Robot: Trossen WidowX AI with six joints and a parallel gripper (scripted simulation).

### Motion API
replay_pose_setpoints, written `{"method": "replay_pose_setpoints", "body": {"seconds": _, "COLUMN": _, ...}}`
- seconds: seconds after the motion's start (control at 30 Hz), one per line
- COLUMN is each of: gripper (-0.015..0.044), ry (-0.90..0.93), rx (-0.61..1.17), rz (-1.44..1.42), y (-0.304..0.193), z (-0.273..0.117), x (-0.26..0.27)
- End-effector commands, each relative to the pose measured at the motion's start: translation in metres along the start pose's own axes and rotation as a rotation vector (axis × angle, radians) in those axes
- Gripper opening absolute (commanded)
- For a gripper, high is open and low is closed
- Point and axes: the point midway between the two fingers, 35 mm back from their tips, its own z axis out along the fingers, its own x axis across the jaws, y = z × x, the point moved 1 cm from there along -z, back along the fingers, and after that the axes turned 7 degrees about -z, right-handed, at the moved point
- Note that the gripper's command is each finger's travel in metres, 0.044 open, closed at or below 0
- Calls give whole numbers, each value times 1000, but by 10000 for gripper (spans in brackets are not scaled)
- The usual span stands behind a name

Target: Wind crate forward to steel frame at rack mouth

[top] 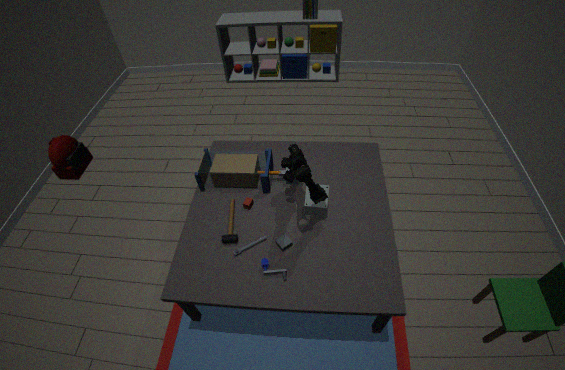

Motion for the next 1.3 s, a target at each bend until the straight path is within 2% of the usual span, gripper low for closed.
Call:
{"method": "replay_pose_setpoints", "body": {"seconds": 0.0, "gripper": 0, "ry": -13, "rx": 22, "rz": 18, "y": -12, "z": -4, "x": -2}}
{"method": "replay_pose_setpoints", "body": {"seconds": 1.27, "gripper": 0, "ry": -16, "rx": 24, "rz": 19, "y": -47, "z": -20, "x": -20}}
